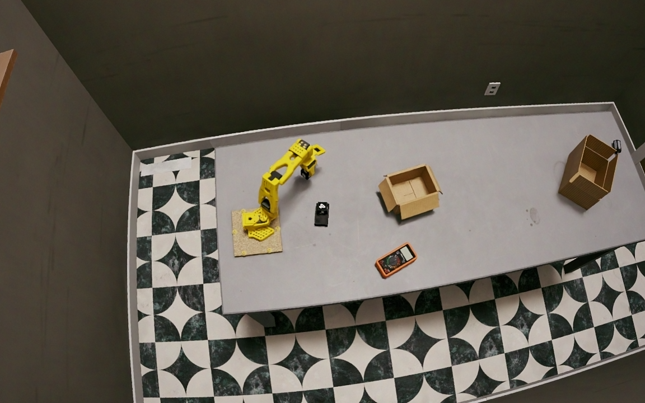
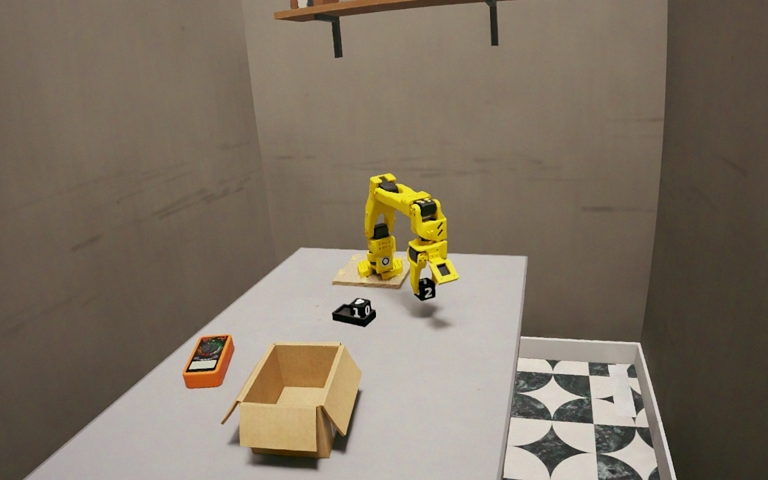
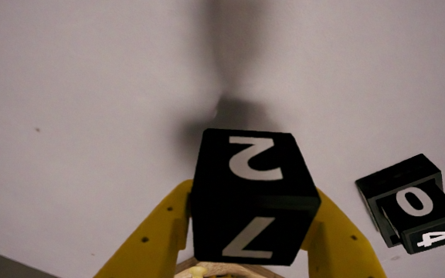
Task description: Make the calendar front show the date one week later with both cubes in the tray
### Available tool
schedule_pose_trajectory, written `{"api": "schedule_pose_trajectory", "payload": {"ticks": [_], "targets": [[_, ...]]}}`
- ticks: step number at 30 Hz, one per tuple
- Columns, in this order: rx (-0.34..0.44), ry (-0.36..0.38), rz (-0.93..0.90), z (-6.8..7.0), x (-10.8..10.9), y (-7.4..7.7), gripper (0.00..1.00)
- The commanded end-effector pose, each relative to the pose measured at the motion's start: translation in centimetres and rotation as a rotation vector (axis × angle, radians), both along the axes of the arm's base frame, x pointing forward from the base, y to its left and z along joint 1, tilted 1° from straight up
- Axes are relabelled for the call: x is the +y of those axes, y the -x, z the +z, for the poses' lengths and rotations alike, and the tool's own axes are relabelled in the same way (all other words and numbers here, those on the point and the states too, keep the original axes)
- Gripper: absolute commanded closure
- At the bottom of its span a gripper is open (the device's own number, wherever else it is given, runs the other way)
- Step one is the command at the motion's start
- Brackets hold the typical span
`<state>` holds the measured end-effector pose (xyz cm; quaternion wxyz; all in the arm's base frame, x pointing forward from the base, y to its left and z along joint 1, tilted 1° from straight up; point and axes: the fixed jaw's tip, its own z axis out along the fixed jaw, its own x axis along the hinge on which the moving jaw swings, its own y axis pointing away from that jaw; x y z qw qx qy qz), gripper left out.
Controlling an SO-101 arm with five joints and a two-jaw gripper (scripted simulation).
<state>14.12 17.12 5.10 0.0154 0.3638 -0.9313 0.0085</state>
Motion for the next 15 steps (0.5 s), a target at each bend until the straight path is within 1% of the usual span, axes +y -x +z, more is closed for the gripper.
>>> {"api": "schedule_pose_trajectory", "payload": {"ticks": [1,15], "targets": [[-0.014,-0.017,0.002,0.7,0.3,0.1,1.0],[-0.018,-0.022,0.002,2.0,0.3,0.1,1.0]]}}
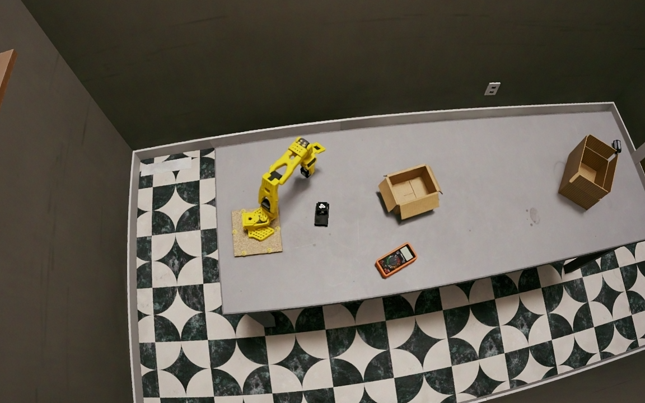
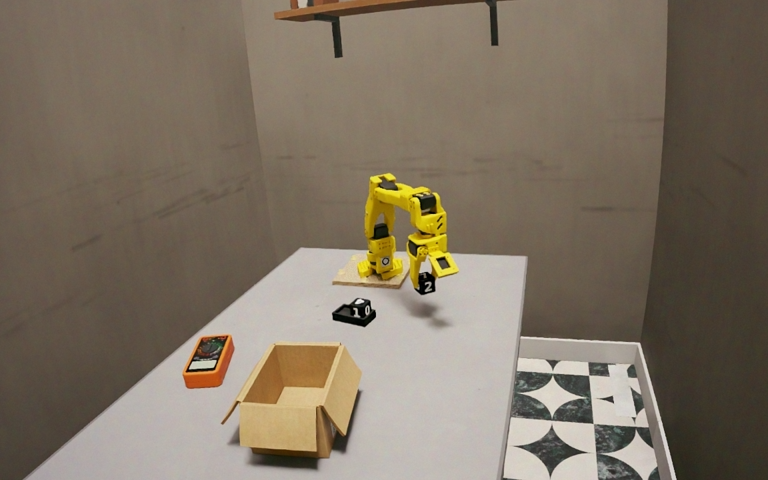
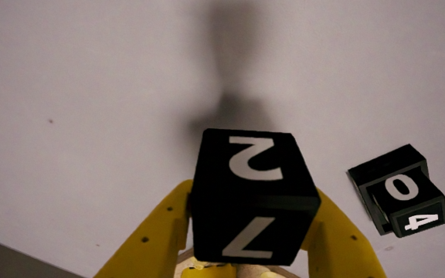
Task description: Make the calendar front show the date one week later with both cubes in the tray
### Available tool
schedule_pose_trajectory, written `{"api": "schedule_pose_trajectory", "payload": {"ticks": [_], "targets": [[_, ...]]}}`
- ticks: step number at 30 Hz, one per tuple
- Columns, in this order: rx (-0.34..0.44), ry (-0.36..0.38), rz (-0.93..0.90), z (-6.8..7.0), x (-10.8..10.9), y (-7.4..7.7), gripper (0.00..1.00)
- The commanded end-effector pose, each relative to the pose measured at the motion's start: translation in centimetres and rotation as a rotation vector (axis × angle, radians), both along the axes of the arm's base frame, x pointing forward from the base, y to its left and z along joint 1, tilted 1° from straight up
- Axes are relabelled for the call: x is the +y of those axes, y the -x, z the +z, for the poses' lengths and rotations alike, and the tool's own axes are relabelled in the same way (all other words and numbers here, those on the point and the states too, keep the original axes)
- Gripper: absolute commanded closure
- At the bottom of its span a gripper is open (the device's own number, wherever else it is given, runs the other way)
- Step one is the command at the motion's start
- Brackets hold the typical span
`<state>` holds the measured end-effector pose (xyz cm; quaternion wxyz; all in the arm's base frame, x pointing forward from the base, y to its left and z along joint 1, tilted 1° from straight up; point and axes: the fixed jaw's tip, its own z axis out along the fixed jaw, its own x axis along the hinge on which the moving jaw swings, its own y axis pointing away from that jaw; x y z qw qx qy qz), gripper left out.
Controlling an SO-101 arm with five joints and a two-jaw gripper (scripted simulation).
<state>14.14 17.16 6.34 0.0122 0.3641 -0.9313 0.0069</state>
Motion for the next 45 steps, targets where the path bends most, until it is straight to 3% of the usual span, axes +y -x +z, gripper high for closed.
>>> {"api": "schedule_pose_trajectory", "payload": {"ticks": [1,10,11,31,45], "targets": [[-0.014,-0.017,0.001,0.8,0.2,0.1,1.0],[-0.02,-0.024,0.001,1.0,0.3,0.0,1.0],[-0.042,-0.049,-0.018,1.6,0.5,-0.1,1.0],[-0.042,-0.049,-0.024,1.6,0.4,-0.2,1.0],[-0.037,-0.036,-0.235,1.7,-3.4,-3.1,1.0]]}}
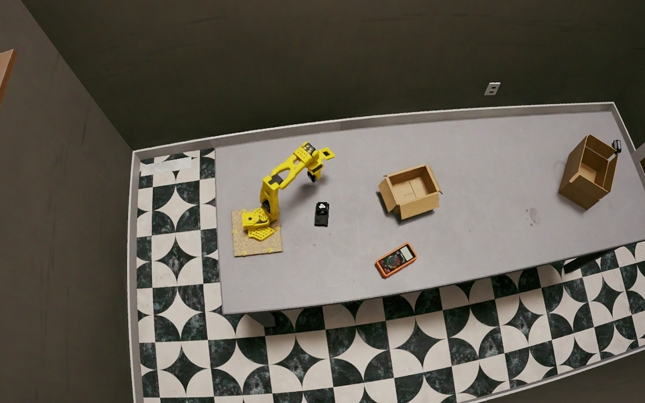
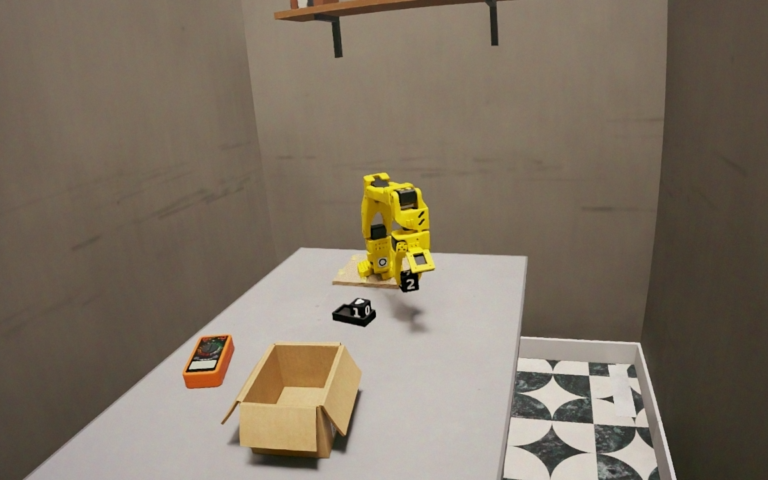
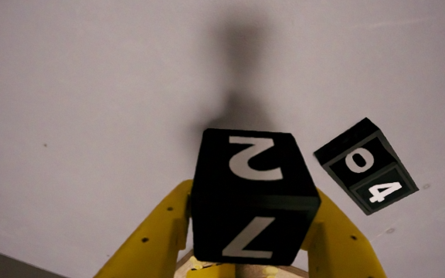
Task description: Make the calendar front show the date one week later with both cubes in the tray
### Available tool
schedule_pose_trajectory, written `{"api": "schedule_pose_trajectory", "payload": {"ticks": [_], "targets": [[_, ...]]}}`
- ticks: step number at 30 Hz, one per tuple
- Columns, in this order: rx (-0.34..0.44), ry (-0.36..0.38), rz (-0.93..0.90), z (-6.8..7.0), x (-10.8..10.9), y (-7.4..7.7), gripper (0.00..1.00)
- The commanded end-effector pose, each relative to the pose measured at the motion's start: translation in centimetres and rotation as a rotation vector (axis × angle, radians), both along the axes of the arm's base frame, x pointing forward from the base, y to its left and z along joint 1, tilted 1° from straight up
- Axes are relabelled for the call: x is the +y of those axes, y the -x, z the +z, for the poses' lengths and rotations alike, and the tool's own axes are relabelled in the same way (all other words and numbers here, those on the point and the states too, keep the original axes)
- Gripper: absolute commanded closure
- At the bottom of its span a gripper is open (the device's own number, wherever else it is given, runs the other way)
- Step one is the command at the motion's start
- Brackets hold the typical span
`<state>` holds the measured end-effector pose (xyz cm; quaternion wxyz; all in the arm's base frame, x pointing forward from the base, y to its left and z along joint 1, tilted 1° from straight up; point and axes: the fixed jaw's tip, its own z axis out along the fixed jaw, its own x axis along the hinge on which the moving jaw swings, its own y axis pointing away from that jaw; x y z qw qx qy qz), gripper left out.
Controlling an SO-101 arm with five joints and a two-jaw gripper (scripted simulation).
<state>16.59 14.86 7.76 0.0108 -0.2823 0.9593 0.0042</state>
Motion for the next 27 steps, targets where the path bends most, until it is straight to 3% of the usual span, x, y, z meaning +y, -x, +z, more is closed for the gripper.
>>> {"api": "schedule_pose_trajectory", "payload": {"ticks": [1,8,14,27], "targets": [[0.002,0.0,-0.094,0.2,-1.7,-1.0,1.0],[0.005,0.002,-0.346,0.3,-6.7,-3.2,1.0],[0.006,0.002,-0.549,0.3,-10.9,-4.0,1.0],[0.007,0.001,-0.731,0.3,-14.7,-4.0,1.0]]}}
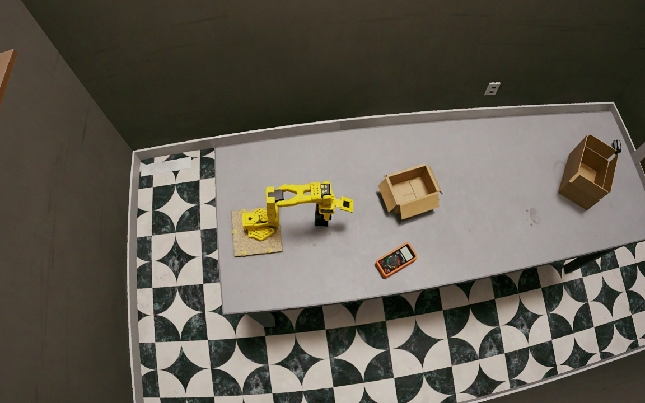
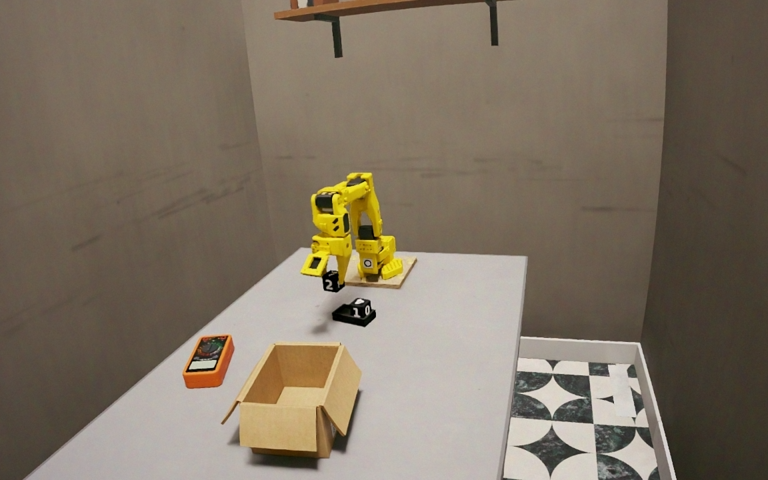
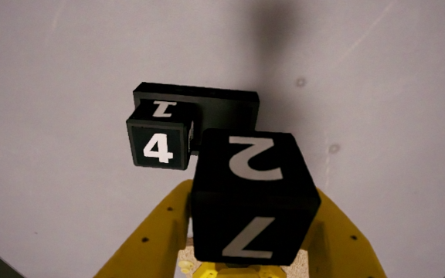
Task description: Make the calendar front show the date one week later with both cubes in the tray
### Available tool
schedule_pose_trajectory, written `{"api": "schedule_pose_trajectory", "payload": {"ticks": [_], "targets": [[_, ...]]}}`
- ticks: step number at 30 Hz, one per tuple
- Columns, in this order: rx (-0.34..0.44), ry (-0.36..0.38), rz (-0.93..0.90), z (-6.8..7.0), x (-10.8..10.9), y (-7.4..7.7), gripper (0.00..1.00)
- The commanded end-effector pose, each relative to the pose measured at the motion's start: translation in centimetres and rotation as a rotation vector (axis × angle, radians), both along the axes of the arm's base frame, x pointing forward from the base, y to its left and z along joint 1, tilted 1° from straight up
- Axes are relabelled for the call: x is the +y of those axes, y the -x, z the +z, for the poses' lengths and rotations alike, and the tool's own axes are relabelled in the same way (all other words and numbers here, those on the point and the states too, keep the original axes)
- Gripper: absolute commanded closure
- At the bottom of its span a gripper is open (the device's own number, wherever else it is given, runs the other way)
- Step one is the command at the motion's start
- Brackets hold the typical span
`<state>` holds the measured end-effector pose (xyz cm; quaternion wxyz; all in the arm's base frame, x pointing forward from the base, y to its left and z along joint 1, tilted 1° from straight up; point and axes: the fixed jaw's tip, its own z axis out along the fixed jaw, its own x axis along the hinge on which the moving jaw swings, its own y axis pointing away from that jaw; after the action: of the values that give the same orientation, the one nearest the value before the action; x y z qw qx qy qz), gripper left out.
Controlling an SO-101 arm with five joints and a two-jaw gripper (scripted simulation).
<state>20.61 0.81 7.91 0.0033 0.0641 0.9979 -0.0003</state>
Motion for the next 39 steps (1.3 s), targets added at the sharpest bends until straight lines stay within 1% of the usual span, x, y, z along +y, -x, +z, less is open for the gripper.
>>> {"api": "schedule_pose_trajectory", "payload": {"ticks": [1,12,16,21,23,28,34,38,39], "targets": [[-0.01,-0.001,-0.033,0.1,-0.7,0.1,1.0],[-0.01,-0.001,-0.052,0.1,-1.1,0.1,1.0],[-0.01,-0.001,-0.103,0.1,-2.1,0.2,1.0],[-0.01,0.0,-0.222,0.1,-4.4,0.8,1.0],[-0.01,0.0,-0.222,0.1,-4.4,0.8,1.0],[-0.01,0.001,-0.389,0.1,-7.6,1.9,1.0],[-0.01,0.002,-0.608,0.1,-11.2,4.2,1.0],[-0.01,0.003,-0.739,0.1,-13.1,5.9,1.0],[-0.01,0.003,-0.739,0.1,-13.1,5.9,1.0]]}}
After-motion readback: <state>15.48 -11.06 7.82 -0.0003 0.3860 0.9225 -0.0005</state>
